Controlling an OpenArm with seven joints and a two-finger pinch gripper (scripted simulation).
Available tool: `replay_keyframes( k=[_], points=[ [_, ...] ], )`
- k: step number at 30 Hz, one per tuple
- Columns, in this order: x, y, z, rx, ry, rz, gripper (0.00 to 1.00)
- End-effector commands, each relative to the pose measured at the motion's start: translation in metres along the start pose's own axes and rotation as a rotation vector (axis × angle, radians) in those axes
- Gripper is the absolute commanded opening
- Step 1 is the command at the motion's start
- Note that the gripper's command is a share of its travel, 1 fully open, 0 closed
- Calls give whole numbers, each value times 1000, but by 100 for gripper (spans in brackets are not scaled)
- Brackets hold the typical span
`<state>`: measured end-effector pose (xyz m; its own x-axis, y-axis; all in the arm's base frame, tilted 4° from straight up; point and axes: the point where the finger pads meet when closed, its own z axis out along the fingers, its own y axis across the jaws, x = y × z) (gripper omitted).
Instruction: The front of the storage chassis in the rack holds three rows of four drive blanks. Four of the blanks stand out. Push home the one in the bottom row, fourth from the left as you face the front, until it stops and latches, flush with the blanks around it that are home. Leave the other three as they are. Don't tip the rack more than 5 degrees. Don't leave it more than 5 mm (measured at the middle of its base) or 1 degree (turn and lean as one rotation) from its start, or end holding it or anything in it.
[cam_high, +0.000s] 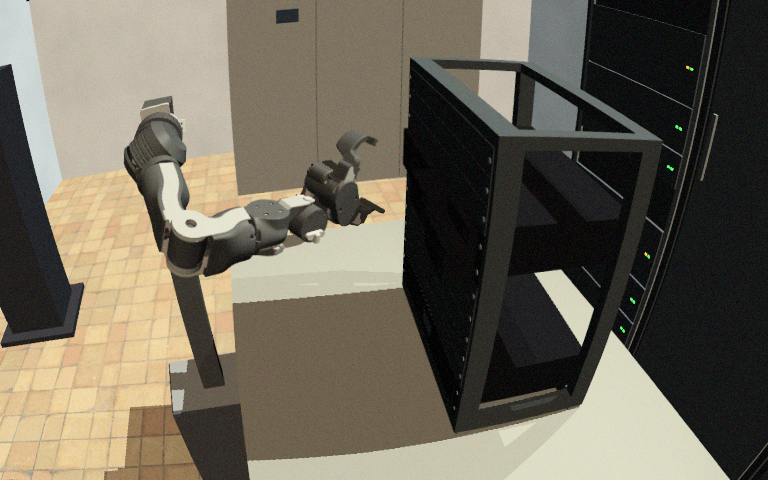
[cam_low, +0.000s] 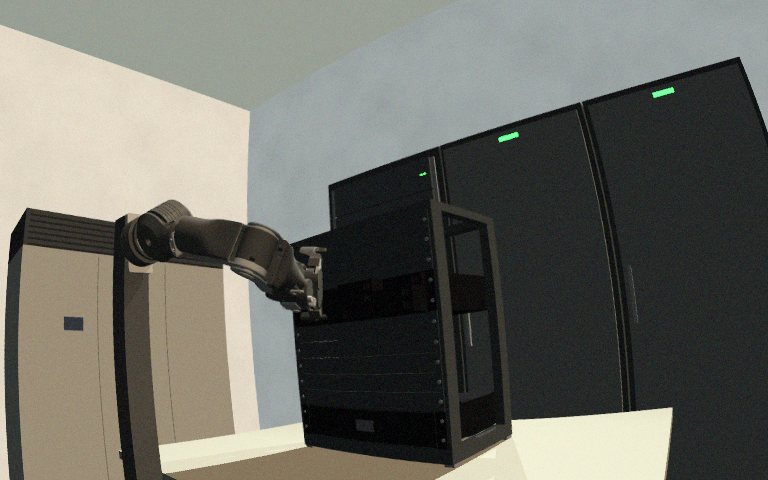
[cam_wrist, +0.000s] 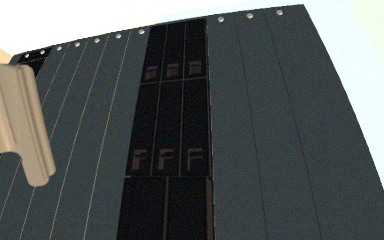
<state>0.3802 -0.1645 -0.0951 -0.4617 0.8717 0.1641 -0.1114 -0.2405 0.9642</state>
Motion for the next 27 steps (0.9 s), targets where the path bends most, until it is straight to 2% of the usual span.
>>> replay_keyframes(
  k=[1, 6, 11, 13, 20, 27],
  points=[
    [-9, 4, -6, -25, -76, -5, 100],
    [-21, -9, -45, 27, -235, -16, 100],
    [-30, -14, -83, 82, -379, -51, 100],
    [-30, -14, -83, 82, -379, -51, 100],
    [-36, -11, -124, 150, -528, -116, 100],
    [-37, -5, -147, 192, -608, -166, 100]
  ],
)
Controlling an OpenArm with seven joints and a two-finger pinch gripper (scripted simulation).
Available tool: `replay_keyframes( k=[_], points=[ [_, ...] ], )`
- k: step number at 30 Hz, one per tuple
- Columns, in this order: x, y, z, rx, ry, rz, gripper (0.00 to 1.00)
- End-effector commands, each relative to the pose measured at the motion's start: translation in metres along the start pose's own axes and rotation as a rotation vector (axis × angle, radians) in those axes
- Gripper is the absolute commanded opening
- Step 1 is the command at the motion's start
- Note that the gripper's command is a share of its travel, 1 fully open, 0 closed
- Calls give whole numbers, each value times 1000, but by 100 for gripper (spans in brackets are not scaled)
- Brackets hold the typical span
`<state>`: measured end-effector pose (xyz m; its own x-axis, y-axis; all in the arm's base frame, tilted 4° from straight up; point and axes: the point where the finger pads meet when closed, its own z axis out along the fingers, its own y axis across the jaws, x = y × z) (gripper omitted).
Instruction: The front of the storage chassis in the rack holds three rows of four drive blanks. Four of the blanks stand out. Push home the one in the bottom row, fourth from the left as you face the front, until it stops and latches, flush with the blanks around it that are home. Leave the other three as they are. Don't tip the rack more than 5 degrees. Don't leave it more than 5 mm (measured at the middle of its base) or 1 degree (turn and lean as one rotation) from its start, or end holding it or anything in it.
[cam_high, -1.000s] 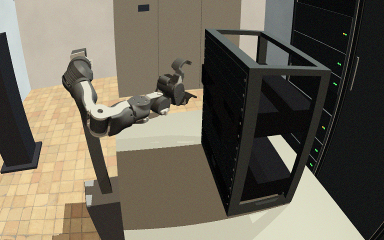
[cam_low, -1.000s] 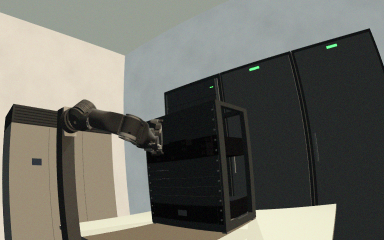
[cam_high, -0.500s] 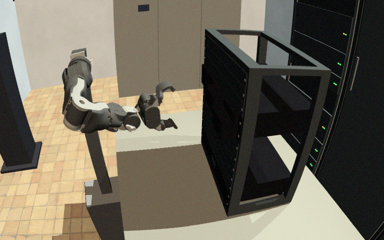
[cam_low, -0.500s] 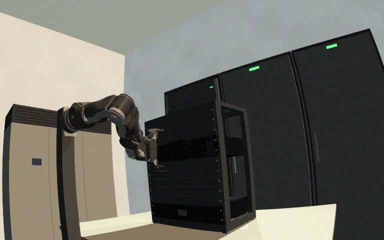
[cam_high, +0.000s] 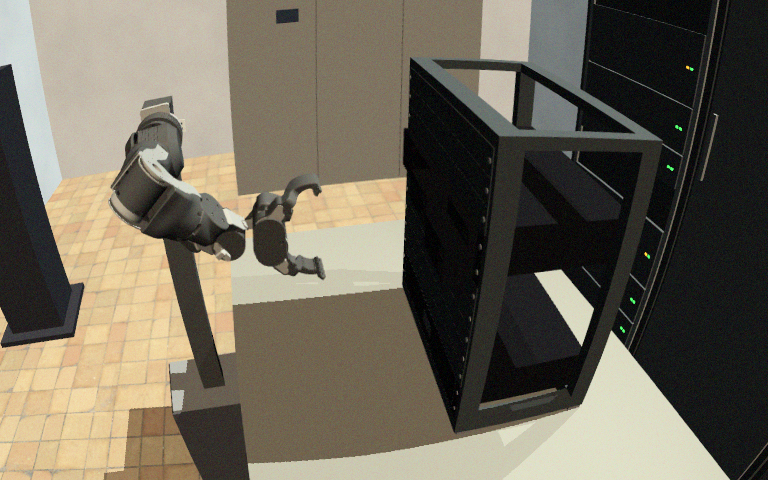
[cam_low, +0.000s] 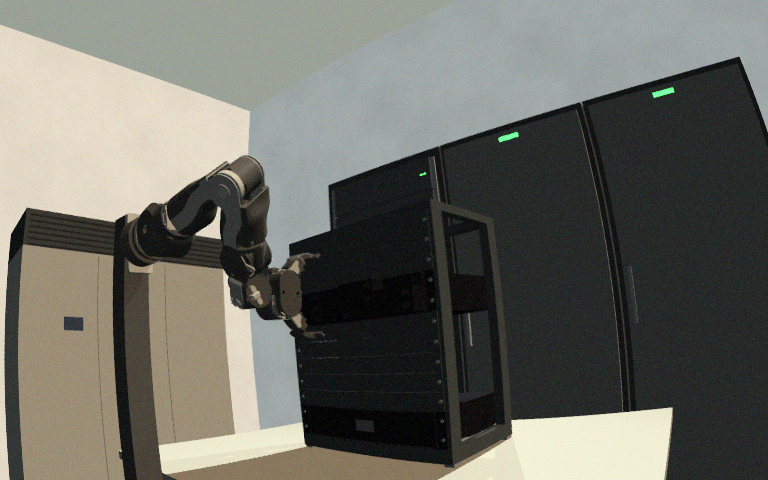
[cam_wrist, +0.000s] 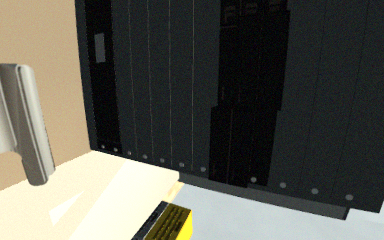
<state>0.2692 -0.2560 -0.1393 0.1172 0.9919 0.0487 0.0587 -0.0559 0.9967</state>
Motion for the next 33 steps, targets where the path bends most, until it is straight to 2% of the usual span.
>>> replay_keyframes(
  k=[1, 11, 33],
  points=[
    [-4, 3, -2, -10, -23, -9, 100],
    [-8, 3, -8, 0, -47, -27, 100],
    [-8, 3, -8, 0, -47, -27, 100]
  ],
)
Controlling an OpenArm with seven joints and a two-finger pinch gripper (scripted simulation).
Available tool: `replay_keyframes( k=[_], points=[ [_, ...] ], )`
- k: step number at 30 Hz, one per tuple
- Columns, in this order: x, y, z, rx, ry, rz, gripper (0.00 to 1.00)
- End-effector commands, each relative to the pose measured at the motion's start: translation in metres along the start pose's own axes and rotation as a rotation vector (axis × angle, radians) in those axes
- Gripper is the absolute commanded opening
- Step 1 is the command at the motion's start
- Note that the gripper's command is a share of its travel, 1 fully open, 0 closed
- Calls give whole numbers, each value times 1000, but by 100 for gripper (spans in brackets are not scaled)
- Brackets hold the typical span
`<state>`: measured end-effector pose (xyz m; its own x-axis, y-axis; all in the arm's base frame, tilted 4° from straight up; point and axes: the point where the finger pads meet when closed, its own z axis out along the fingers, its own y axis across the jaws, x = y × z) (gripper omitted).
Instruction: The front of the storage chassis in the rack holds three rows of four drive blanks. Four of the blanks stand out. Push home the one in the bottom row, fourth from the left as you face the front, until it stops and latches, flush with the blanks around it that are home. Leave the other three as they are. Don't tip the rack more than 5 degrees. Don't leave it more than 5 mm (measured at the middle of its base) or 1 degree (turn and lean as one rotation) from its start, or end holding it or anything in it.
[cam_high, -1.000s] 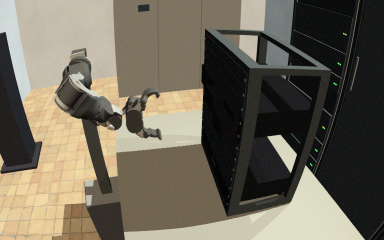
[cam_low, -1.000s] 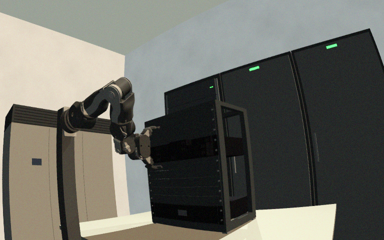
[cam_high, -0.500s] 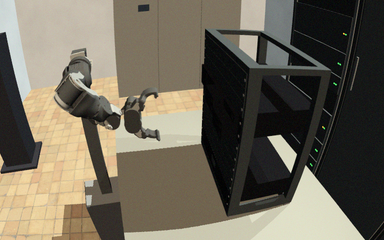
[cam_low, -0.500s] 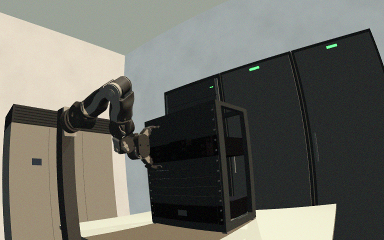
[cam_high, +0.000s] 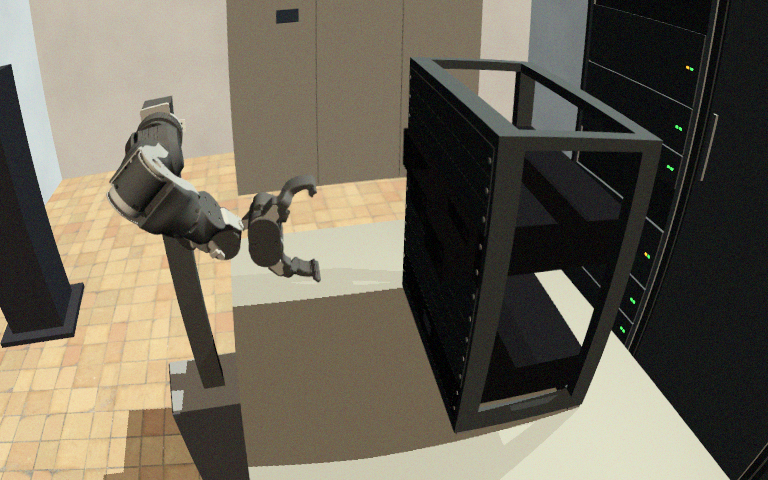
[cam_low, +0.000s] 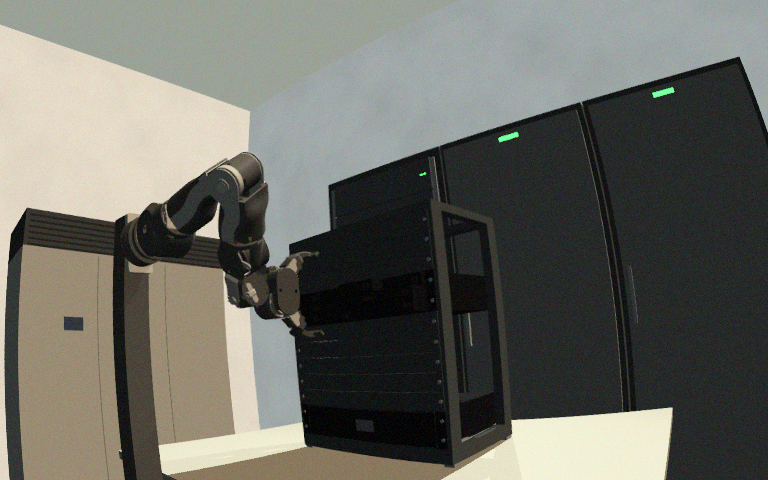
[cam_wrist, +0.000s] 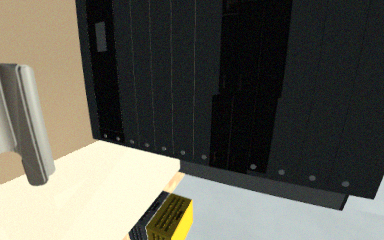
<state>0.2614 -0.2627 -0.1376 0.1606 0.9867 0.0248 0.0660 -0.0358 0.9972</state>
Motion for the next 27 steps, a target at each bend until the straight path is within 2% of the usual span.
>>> replay_keyframes(
  k=[1, 12, 19, 21, 27],
  points=[
    [-1, 1, -1, -4, -2, -6, 100],
    [-2, 3, 2, -3, -4, -6, 100],
    [-6, 23, 27, -3, -5, -6, 100],
    [-6, 23, 27, -3, -5, -6, 100],
    [-10, 43, 50, -3, -5, -5, 100]
  ],
)
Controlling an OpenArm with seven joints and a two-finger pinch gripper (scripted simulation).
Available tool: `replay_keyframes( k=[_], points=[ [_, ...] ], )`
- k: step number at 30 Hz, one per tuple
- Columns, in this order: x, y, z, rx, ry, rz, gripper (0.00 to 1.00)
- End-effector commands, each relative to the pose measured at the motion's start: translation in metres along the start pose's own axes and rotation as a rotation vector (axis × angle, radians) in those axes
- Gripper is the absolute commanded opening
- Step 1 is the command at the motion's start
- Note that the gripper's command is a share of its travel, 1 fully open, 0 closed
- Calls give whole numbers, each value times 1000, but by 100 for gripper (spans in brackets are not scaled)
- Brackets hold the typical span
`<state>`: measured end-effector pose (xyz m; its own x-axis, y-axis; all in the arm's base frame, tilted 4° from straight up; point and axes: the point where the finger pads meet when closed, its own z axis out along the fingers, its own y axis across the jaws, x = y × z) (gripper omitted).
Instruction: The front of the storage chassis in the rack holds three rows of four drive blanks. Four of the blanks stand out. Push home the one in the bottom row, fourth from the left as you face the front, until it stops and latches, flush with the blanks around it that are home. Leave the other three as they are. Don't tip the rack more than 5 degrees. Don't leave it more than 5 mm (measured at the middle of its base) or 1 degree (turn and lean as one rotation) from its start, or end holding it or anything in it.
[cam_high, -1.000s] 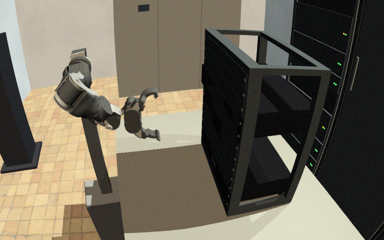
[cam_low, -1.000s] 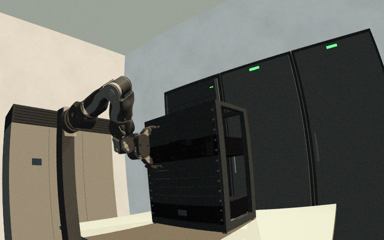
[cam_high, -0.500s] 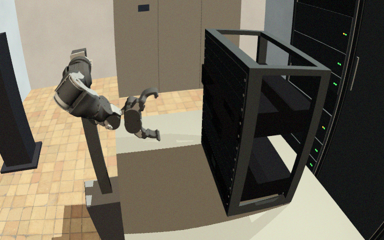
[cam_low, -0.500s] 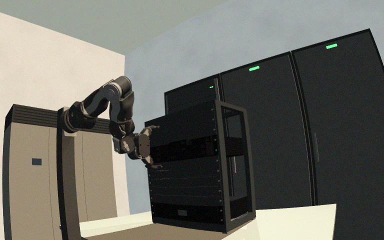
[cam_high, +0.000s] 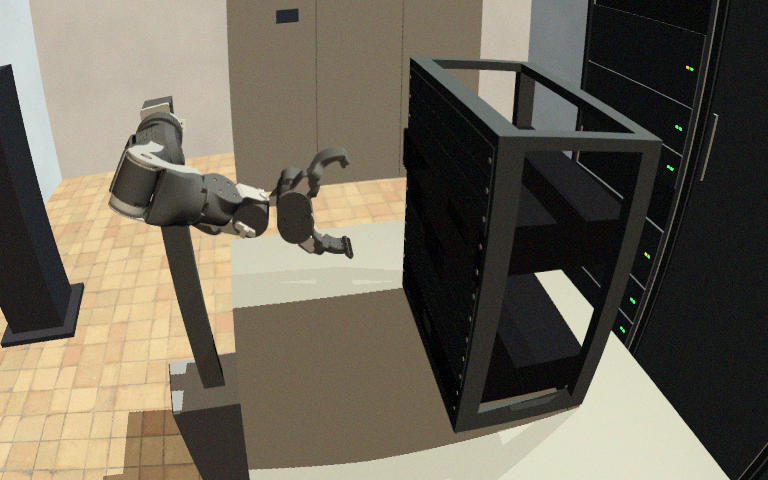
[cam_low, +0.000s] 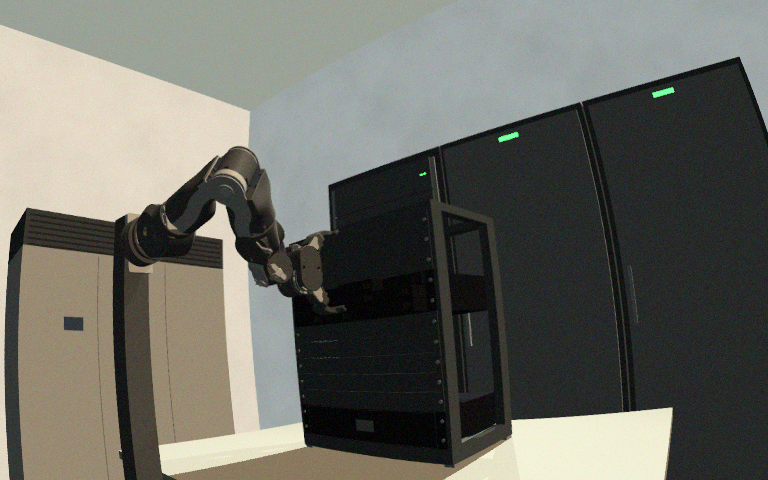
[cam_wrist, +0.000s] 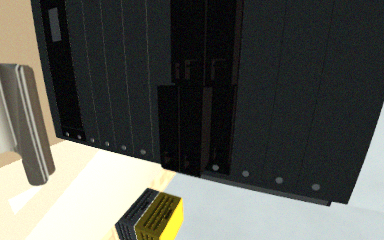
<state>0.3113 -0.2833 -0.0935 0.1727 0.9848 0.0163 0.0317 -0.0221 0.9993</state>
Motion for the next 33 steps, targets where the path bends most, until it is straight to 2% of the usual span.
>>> replay_keyframes(
  k=[1, 6, 33],
  points=[
    [2, -3, 3, 33, 8, 3, 100],
    [1, 1, 8, 32, 10, 3, 100],
    [1, 1, 8, 32, 10, 3, 100]
  ],
)
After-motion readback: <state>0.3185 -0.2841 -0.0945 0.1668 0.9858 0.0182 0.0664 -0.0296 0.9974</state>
